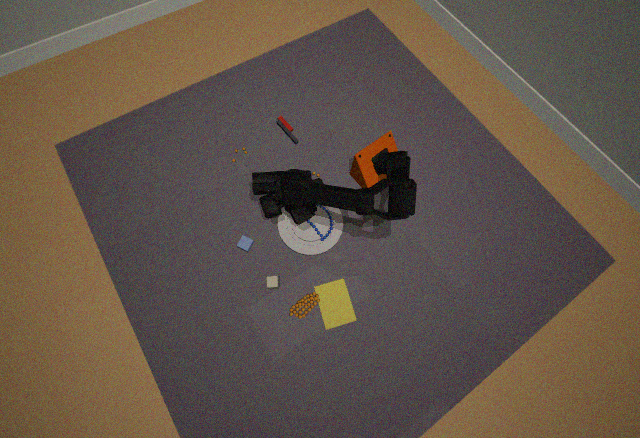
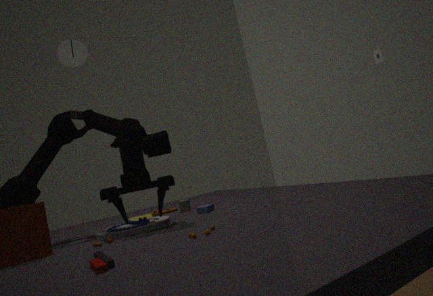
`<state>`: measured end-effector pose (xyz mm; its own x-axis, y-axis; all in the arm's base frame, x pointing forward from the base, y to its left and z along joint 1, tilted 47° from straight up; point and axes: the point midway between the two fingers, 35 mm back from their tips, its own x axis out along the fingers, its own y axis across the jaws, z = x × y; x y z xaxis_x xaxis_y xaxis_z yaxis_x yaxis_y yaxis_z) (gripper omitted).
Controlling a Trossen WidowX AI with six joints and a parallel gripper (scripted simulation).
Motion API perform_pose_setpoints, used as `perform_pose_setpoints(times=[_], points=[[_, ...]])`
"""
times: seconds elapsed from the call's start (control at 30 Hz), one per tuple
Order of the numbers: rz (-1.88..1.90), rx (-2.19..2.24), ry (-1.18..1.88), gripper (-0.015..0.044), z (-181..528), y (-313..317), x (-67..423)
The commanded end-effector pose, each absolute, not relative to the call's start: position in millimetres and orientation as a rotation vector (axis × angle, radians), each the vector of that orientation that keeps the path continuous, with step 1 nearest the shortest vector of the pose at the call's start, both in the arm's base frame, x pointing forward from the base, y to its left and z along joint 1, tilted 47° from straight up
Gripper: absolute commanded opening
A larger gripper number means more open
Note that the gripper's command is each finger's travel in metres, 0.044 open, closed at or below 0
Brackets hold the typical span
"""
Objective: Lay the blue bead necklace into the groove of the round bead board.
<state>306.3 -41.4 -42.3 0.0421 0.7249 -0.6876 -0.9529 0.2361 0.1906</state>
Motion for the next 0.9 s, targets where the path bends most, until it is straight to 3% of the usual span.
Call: perform_pose_setpoints(times=[0.0, 0.57, 0.87], points=[[1.328, -0.363, 0.781, 0.0440, -40, -43, 306], [1.327, -0.365, 0.781, 0.0440, -37, -46, 306], [0.980, 0.182, 1.175, 0.0204, -15, -34, 306]])
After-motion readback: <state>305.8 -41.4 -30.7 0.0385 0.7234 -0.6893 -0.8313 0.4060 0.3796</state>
